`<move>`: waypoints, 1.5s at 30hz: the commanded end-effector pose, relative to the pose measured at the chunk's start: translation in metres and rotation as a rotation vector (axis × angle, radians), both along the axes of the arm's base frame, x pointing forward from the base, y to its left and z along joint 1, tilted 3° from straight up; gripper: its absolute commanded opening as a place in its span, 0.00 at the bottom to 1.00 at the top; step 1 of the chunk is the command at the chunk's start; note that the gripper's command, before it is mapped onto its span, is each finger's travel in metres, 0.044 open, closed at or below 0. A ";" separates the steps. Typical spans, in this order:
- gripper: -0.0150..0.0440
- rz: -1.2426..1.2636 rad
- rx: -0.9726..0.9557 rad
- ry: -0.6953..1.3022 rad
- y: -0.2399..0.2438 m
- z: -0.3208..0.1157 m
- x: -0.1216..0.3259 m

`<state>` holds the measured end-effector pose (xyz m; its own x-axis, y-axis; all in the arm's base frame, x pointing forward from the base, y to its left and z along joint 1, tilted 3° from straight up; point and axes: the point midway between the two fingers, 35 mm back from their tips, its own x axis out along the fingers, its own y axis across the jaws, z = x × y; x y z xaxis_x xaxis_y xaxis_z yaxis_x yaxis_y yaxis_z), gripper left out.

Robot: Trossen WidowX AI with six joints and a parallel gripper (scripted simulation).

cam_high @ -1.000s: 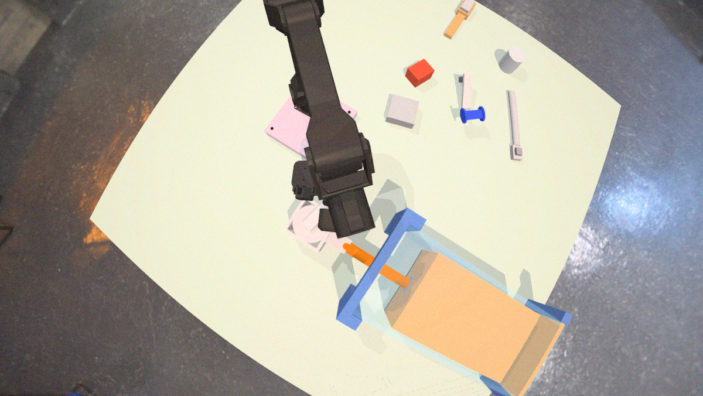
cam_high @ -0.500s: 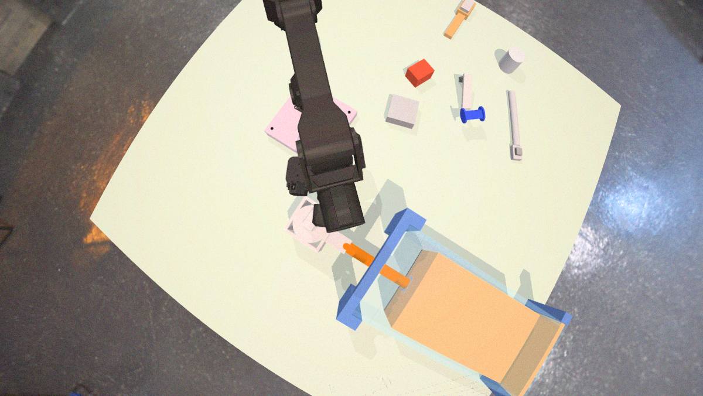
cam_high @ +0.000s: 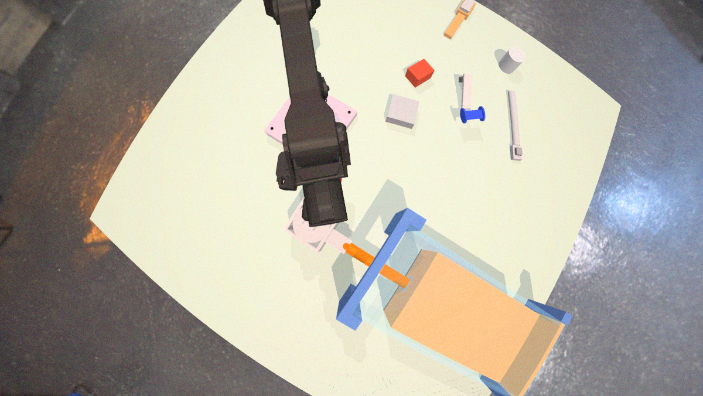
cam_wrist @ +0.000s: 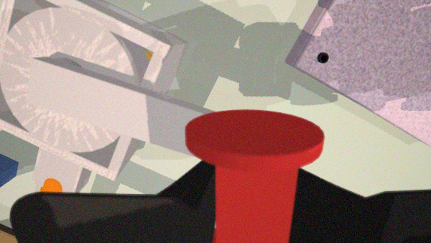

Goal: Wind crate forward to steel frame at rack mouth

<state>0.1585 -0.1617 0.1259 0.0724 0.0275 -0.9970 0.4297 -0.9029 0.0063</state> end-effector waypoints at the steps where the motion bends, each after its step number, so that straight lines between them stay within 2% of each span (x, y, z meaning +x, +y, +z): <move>1: 0.25 -0.016 -0.006 0.032 -0.003 -0.003 -0.013; 45: 0.25 -0.016 -0.009 0.036 -0.025 -0.005 -0.053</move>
